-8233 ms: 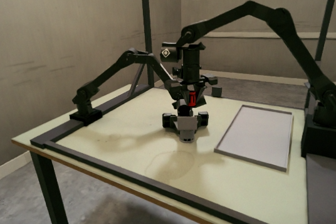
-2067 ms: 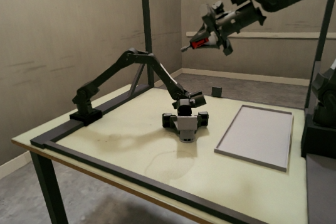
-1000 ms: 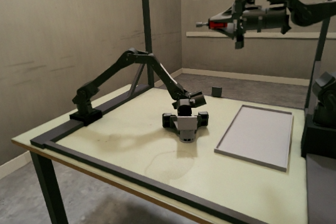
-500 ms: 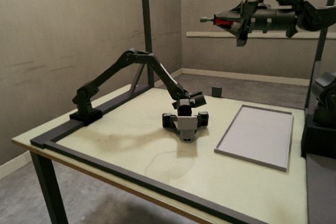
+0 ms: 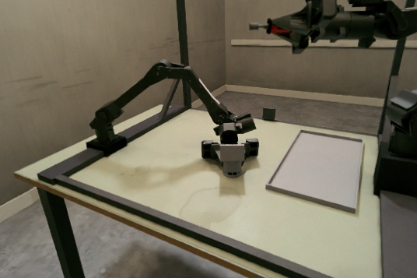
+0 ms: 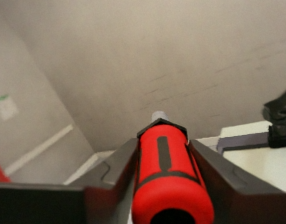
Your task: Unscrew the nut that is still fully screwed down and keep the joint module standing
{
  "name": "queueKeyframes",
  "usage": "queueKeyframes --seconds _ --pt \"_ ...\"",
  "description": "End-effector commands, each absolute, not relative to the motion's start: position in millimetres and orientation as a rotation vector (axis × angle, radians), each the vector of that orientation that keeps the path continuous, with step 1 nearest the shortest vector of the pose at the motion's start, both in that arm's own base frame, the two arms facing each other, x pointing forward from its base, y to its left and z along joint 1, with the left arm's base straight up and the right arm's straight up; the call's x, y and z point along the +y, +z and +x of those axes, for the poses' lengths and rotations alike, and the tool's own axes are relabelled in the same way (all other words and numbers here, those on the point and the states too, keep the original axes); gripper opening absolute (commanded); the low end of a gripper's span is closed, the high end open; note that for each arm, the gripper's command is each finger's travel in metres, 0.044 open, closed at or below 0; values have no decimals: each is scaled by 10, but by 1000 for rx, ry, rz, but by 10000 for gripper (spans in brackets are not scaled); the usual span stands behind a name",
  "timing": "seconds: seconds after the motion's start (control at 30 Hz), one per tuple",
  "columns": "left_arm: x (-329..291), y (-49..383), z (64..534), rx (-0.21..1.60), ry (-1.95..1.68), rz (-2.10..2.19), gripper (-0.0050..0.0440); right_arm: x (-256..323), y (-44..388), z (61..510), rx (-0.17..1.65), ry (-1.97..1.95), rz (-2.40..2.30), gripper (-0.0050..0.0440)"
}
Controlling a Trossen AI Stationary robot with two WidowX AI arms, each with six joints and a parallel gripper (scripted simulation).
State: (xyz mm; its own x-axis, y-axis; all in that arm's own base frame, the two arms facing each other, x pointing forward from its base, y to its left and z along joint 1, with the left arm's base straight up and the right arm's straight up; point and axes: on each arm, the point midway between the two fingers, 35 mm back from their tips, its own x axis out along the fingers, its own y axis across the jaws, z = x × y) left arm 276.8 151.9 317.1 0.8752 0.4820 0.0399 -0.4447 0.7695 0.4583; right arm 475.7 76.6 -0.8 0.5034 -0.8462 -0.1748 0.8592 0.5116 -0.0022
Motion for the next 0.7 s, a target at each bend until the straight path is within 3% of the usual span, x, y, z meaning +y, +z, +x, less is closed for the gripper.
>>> queueKeyframes --seconds 0.0,0.3,0.67 --pt "1708 3355 2596 21 589 388 130 779 222 4809 130 -1028 133 245" --pt "1925 3349 2496 16 661 282 130 779 222 4809 130 -1028 133 245" --pt "2164 2983 2846 75 588 266 130 779 222 4809 130 -1028 133 245"
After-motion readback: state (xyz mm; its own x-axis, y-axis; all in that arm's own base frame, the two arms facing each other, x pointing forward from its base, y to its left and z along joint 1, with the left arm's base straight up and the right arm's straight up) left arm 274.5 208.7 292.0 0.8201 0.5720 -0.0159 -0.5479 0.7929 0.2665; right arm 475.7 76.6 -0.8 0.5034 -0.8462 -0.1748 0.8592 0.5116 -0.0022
